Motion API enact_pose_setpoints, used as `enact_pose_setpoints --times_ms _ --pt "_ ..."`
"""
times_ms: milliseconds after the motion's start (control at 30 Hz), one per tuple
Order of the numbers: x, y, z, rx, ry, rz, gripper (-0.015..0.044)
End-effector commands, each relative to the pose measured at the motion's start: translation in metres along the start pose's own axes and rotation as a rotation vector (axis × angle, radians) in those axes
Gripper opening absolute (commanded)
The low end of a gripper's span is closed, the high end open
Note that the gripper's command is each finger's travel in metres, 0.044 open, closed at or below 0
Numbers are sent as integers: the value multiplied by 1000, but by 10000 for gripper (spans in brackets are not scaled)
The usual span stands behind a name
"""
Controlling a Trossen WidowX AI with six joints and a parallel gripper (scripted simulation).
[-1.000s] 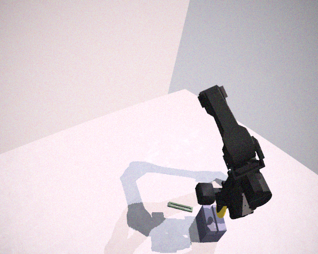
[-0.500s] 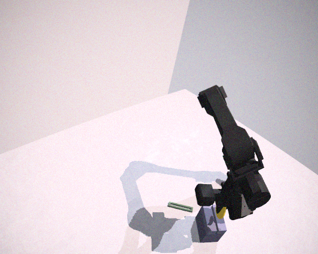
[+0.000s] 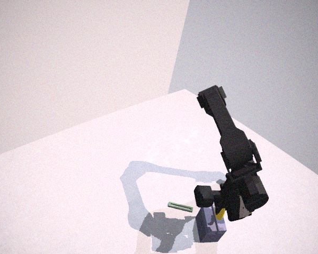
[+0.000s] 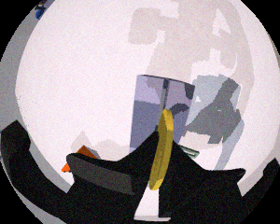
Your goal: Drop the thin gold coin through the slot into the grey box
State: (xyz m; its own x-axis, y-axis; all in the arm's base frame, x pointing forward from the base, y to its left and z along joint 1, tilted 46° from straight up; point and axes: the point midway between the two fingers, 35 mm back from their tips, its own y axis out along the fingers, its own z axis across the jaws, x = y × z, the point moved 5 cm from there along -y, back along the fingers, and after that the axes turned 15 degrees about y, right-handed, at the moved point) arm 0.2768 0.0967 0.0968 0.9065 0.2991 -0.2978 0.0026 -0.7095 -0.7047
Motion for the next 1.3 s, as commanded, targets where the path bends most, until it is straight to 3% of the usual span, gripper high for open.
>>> enact_pose_setpoints --times_ms 0,533,733,1033,1267 --pt "-1 3 0 -8 -7 2 0" --pt "-1 10 0 -8 -7 2 0" --pt "0 7 0 0 0 0 157" --pt "0 7 0 0 0 0 161" --pt "0 -10 0 0 -1 0 344"
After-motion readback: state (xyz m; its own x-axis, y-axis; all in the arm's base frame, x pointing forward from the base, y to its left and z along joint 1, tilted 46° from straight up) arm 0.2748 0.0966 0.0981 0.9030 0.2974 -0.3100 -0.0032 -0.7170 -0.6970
